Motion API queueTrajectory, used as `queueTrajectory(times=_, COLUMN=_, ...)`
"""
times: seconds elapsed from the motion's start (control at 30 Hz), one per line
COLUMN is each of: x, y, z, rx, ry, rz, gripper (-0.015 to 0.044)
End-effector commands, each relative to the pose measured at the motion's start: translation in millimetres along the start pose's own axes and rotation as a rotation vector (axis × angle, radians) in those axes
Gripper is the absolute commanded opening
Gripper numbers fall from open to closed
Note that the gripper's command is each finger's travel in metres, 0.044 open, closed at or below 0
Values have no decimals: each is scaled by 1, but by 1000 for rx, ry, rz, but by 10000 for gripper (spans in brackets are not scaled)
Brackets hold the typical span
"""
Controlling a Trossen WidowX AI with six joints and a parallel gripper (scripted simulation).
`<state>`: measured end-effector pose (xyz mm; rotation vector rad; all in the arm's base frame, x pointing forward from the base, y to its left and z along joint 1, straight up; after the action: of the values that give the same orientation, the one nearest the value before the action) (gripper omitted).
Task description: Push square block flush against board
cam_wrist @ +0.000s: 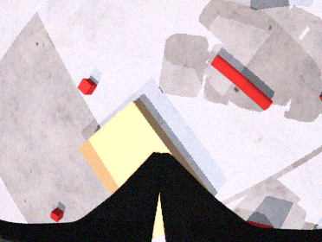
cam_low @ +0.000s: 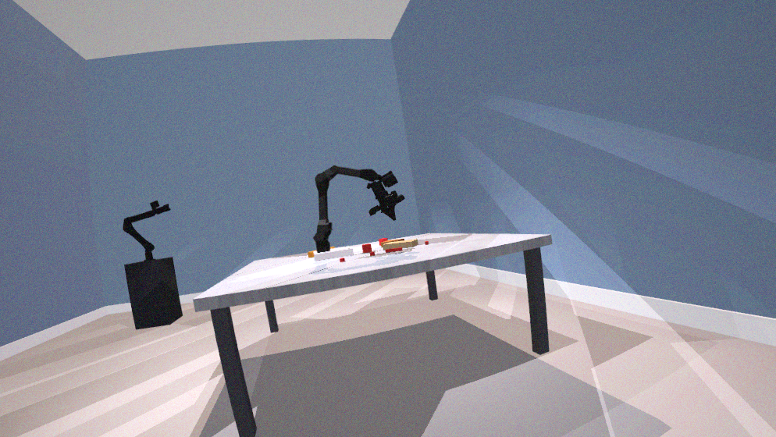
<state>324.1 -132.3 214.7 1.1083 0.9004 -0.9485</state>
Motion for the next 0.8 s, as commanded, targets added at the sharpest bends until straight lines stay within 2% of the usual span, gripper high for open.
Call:
queueTrajectory(times=0.0, x=16, y=-1, z=1, rx=106, ry=40, rz=-60, gripper=0)
queueTrajectory(times=0.47, x=73, y=-14, z=-1, rx=493, ry=116, rz=-316, gripper=0)
queueTrajectory(times=0.67, x=79, y=-15, z=-1, rx=511, ry=118, rz=-329, gripper=0)
queueTrajectory(times=0.77, x=117, y=-25, z=-9, rx=508, ry=118, rz=-332, gripper=0)
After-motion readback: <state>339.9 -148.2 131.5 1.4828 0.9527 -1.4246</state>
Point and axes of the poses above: the point midway between the two fingers, 35 mm back from their tips, its own x axis out along the fingers, its own y axis across the jaws, z = x × y, the point moved 7 cm from there along -x, back along the fingers, and after that the axes turned 1 degree about x, right-handed, at the moved point
